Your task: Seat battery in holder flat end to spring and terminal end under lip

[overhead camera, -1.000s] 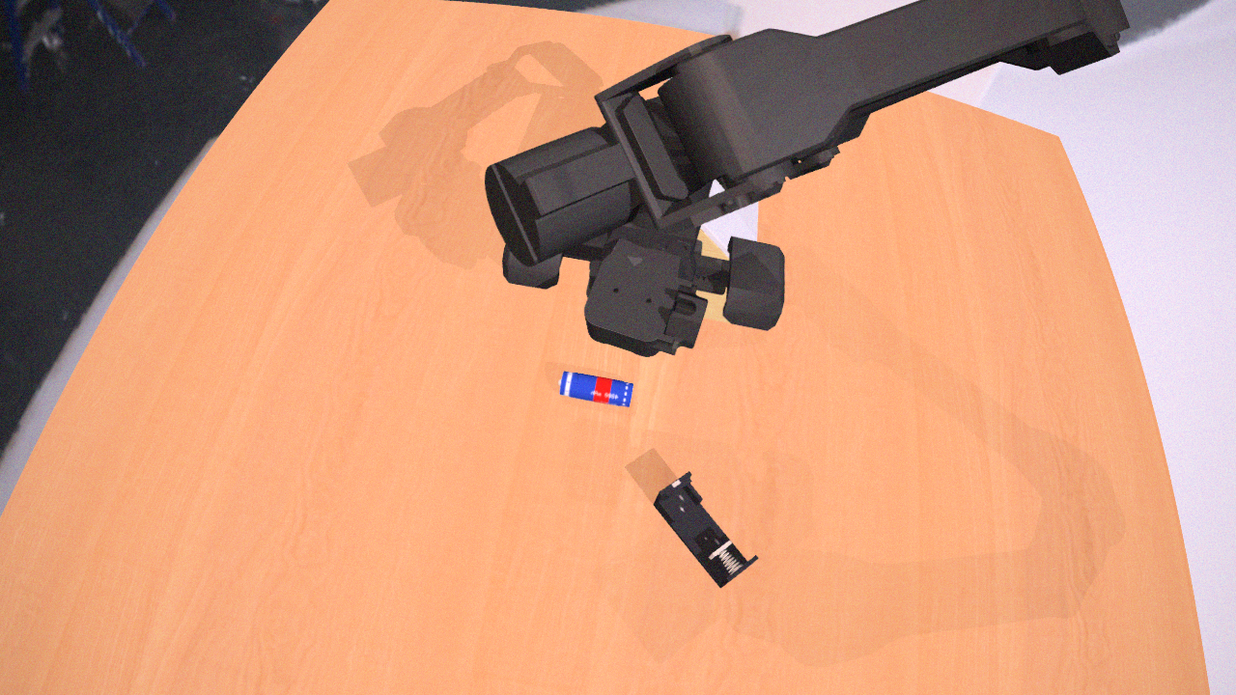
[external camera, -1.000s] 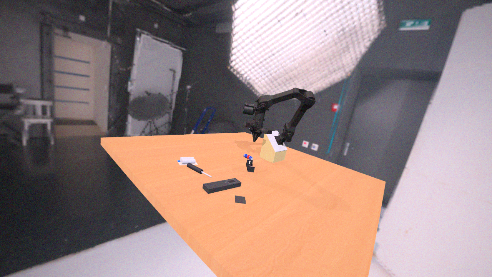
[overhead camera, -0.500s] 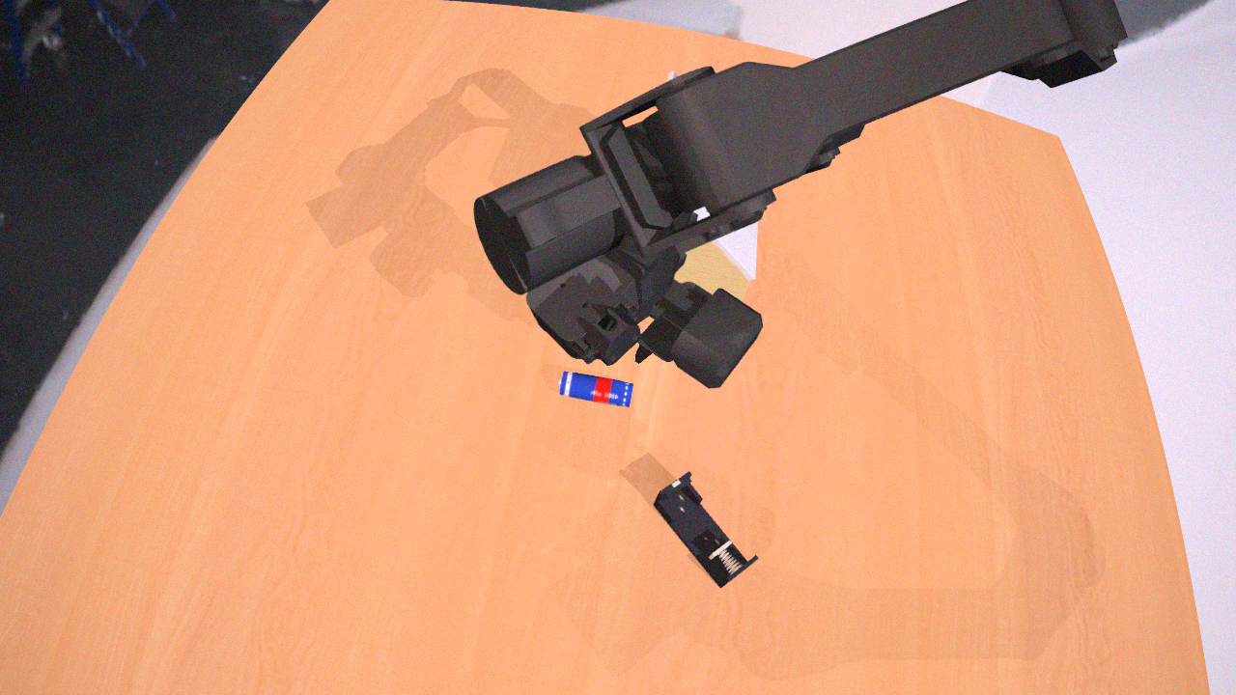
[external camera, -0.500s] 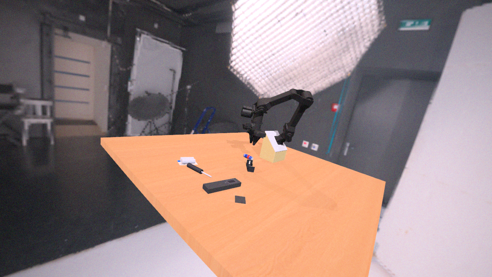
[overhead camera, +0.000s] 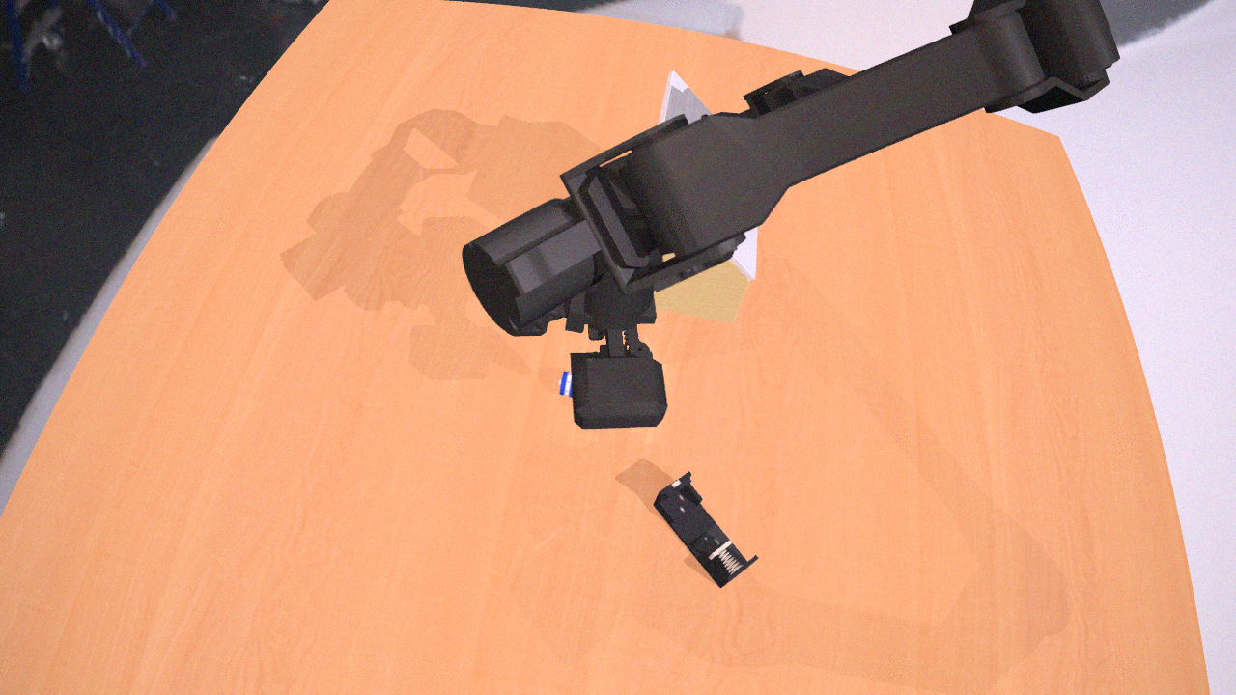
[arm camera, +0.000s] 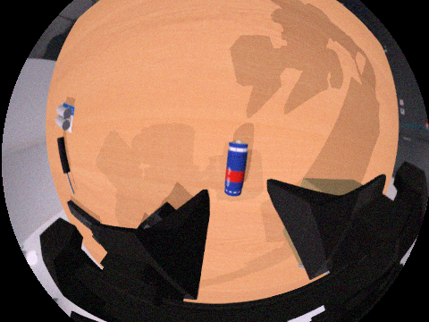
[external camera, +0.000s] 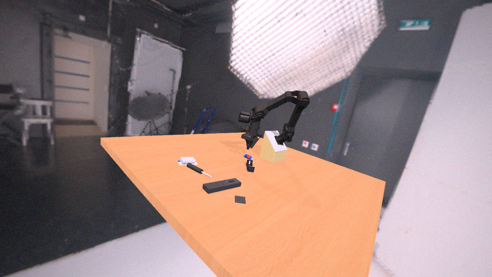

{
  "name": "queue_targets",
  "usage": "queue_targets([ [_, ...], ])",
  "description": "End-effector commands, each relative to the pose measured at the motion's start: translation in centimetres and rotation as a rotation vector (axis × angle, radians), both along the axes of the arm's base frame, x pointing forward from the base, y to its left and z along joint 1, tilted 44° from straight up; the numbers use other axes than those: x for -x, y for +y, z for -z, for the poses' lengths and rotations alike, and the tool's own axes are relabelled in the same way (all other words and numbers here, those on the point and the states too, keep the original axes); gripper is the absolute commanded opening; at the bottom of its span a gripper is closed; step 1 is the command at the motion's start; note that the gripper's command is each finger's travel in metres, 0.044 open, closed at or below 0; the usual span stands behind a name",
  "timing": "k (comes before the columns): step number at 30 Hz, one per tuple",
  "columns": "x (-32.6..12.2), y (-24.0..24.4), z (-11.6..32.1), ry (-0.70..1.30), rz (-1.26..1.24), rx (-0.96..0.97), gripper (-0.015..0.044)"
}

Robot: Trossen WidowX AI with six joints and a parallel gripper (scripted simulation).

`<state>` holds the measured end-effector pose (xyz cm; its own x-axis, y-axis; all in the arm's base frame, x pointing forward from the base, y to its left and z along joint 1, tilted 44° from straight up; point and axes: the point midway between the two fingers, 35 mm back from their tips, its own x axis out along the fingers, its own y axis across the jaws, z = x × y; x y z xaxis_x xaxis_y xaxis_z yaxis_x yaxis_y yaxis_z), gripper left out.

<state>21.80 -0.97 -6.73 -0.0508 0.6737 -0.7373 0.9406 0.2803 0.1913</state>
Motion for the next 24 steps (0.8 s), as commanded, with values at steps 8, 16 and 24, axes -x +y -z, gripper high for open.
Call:
queue_targets([
  [8,0.5,0.8,0.9,0.169,0.171,-0.003,0.0236],
  [16,0.5,1.5,1.7,0.168,0.172,-0.002,0.0236],
  [24,0.5,2.4,2.7,0.168,0.172,-0.002,0.0236],
])
